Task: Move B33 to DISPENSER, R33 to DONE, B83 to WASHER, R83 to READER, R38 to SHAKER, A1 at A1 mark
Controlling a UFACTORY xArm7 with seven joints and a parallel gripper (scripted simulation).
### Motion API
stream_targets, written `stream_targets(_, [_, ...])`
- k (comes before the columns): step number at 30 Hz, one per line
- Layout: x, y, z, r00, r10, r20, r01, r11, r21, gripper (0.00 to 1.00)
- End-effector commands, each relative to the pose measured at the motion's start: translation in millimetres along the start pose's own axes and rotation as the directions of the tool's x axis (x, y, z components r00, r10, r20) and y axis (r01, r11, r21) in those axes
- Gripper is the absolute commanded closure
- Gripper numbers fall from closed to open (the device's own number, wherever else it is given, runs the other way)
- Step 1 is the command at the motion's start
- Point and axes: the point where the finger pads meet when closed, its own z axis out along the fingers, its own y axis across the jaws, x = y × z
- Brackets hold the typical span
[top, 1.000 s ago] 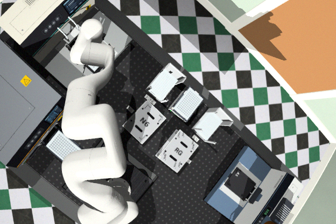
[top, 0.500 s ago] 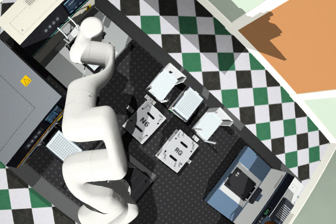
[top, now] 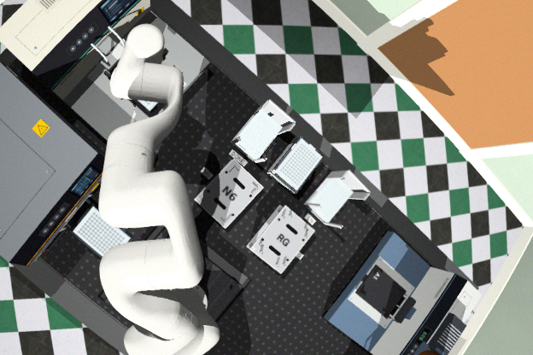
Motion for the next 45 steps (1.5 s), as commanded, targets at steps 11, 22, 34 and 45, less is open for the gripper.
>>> stream_targets(11, [-1.0, 0.0, -15.1, 1.0, 0.0, 0.004, 0.0, 0.997, 0.074, 1.0])
stream_targets(22, [-1.0, 1.1, -27.0, 1.0, 0.0, 0.005, 0.0, 0.997, 0.074, 1.0])
stream_targets(34, [-0.9, 2.3, -40.3, 1.0, 0.0, 0.005, 0.0, 0.997, 0.074, 1.0])
stream_targets(45, [-0.9, 3.7, -54.9, 1.0, 0.0, 0.005, 0.0, 0.997, 0.074, 1.0])
